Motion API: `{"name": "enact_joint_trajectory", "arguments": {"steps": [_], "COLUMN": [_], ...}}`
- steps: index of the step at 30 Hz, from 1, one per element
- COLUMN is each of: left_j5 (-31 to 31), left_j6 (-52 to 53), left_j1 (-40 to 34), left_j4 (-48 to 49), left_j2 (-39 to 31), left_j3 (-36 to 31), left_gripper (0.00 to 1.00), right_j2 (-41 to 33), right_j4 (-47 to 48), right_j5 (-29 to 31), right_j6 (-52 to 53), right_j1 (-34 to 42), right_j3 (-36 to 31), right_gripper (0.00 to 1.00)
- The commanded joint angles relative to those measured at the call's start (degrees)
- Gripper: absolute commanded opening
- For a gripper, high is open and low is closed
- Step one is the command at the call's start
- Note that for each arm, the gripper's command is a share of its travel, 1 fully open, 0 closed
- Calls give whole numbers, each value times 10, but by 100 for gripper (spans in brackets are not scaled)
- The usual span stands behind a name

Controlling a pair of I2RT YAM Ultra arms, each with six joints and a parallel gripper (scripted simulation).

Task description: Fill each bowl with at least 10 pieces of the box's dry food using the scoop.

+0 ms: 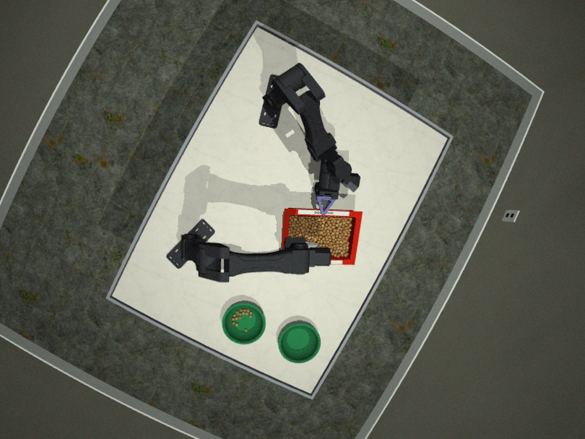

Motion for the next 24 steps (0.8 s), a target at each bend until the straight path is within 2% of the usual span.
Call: {"name": "enact_joint_trajectory", "arguments": {"steps": [1, 6, 24], "left_j5": [-9, -9, -9], "left_j6": [15, 15, 15], "left_j1": [3, 3, 3], "left_j4": [25, 25, 25], "left_j2": [-35, -35, -35], "left_j3": [28, 28, 28], "left_gripper": [0, 0, 0], "right_j2": [-25, -28, -27], "right_j4": [47, 47, 176], "right_j5": [-5, -5, -6], "right_j6": [-5, -5, -6], "right_j1": [-5, -6, -2], "right_j3": [-12, -7, -68], "right_gripper": [0, 0, 0]}}
